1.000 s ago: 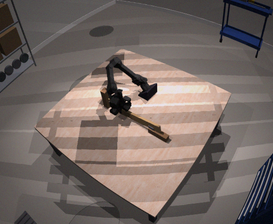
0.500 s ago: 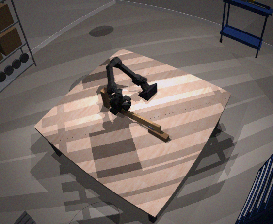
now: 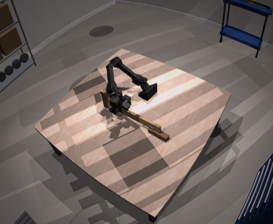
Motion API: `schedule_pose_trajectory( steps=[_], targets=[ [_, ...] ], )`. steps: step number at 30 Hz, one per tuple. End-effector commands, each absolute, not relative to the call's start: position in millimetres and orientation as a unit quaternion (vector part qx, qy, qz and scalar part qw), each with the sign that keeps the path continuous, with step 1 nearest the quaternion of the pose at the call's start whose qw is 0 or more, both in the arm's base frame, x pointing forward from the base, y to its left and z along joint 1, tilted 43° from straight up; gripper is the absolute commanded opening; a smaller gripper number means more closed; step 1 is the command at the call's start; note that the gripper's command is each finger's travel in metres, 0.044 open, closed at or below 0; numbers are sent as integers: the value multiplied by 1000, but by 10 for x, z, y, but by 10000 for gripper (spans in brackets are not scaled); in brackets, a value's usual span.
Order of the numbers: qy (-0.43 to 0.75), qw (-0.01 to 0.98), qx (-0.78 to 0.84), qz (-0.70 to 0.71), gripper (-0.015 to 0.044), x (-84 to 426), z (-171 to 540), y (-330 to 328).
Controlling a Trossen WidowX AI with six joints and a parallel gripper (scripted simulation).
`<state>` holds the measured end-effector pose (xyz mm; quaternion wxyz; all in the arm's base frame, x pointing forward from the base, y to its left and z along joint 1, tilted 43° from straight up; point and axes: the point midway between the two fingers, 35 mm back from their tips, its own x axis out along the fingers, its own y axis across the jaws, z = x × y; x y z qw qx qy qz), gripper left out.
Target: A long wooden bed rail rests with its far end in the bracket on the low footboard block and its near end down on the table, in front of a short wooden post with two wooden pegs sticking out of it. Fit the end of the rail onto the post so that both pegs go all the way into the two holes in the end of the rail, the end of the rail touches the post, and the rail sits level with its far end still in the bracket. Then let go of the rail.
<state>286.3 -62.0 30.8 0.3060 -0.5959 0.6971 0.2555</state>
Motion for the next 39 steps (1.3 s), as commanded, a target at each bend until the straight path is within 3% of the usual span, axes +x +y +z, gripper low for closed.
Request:
schedule_pose_trajectory(
  steps=[1, 39],
  targets=[
    [696, 309, -595, 257, 0, 2872, 328, -588],
    [696, 310, -595, 258, 0, 2889, 467, -459]
  ],
)
